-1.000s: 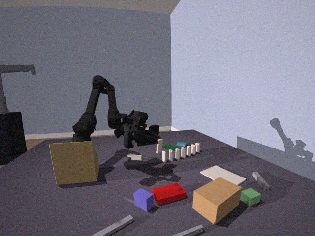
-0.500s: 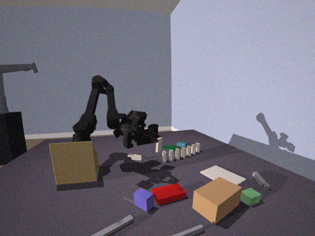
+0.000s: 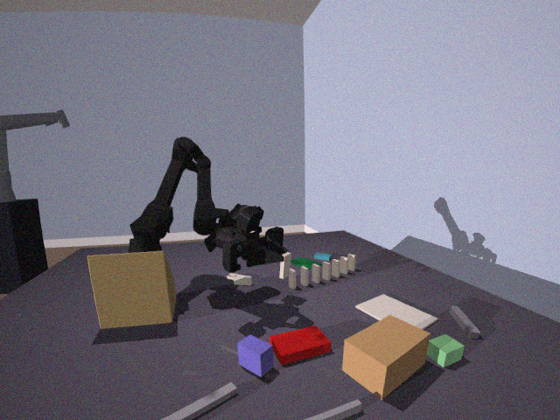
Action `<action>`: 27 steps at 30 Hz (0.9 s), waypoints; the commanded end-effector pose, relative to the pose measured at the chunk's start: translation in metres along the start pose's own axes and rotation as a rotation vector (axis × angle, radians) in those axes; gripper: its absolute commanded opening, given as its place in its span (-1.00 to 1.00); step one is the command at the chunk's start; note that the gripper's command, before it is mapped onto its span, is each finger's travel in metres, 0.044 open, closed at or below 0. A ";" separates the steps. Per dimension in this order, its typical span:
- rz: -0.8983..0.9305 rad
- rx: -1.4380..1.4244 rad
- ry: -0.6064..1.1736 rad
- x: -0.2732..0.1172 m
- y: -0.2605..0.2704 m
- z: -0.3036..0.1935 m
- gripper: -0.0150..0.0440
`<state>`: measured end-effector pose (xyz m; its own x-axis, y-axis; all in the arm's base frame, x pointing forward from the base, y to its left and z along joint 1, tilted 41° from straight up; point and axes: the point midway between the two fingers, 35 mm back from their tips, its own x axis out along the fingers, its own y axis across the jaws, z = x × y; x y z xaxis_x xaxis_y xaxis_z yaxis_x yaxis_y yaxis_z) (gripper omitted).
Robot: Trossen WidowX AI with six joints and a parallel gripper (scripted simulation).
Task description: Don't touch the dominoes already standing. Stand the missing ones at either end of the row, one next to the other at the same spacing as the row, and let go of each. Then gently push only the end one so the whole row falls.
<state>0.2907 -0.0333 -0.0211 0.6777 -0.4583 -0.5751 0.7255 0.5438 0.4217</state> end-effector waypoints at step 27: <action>-0.005 -0.010 0.002 0.011 -0.005 -0.083 -0.13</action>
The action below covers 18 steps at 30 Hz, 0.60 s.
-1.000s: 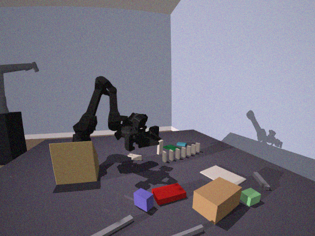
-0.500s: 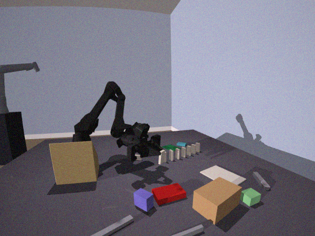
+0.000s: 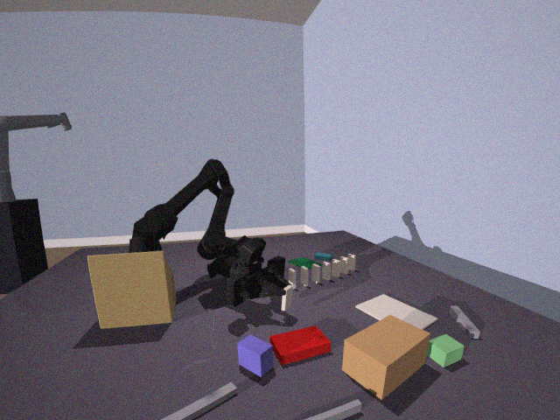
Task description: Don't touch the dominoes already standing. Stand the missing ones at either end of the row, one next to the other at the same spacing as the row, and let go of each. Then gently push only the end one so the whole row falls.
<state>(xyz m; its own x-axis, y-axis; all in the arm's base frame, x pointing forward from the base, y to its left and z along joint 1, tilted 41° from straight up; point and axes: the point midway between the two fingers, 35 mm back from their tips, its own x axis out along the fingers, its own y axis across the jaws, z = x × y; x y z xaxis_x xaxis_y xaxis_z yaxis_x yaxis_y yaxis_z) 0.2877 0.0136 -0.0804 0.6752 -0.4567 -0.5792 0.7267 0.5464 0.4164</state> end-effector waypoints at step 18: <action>0.000 -0.006 -0.004 0.001 -0.005 -0.015 0.23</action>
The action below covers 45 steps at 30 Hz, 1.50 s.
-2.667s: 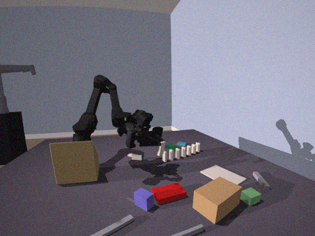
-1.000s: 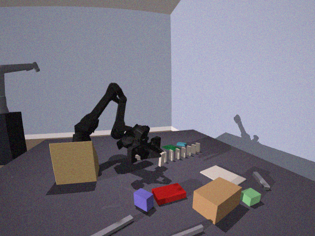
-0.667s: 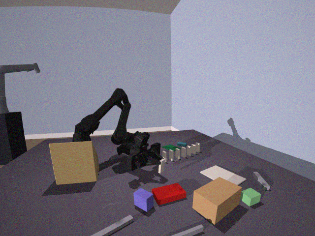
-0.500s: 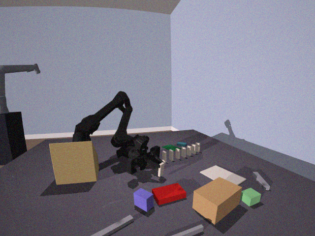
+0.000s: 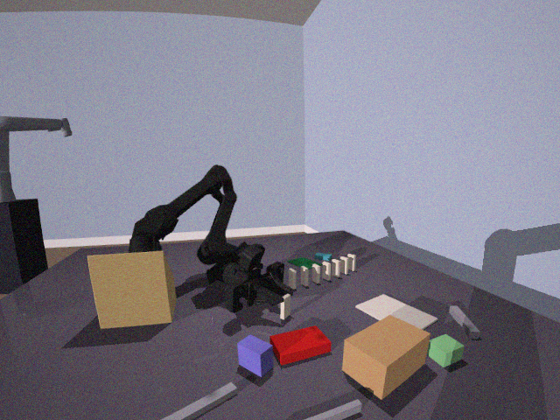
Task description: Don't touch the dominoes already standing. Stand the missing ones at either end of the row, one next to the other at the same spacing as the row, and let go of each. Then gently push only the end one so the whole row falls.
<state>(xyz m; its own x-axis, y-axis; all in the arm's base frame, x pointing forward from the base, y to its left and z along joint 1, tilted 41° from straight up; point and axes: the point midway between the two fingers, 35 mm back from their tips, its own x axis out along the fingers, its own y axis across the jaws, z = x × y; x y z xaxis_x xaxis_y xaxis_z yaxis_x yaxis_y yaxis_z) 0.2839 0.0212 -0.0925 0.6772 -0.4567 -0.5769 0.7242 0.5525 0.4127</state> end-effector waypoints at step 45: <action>-0.026 -0.082 1.393 0.027 -0.002 0.080 1.00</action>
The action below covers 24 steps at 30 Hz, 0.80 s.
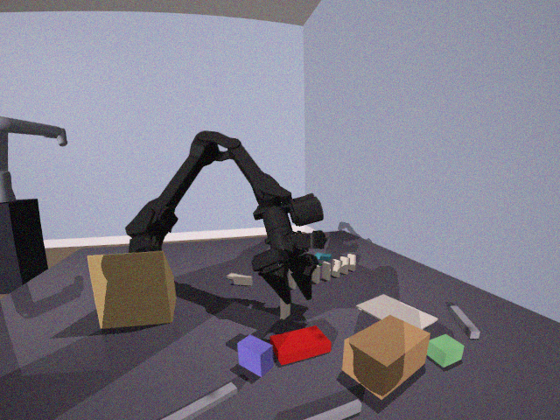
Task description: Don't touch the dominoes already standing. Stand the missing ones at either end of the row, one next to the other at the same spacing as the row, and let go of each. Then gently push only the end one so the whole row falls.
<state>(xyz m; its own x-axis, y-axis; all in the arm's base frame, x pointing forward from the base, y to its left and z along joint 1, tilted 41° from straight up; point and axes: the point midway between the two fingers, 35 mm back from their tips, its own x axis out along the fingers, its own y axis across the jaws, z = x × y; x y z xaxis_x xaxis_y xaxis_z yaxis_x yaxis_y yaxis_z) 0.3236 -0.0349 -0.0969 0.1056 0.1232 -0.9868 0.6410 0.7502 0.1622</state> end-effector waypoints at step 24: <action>0.321 0.115 0.507 -0.013 0.009 -0.024 1.00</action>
<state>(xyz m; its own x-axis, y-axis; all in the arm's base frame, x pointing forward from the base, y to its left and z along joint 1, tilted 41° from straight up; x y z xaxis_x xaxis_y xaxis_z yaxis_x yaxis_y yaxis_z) 0.3179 -0.0349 -0.0622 -0.0191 0.6344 -0.7728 0.7102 0.5527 0.4362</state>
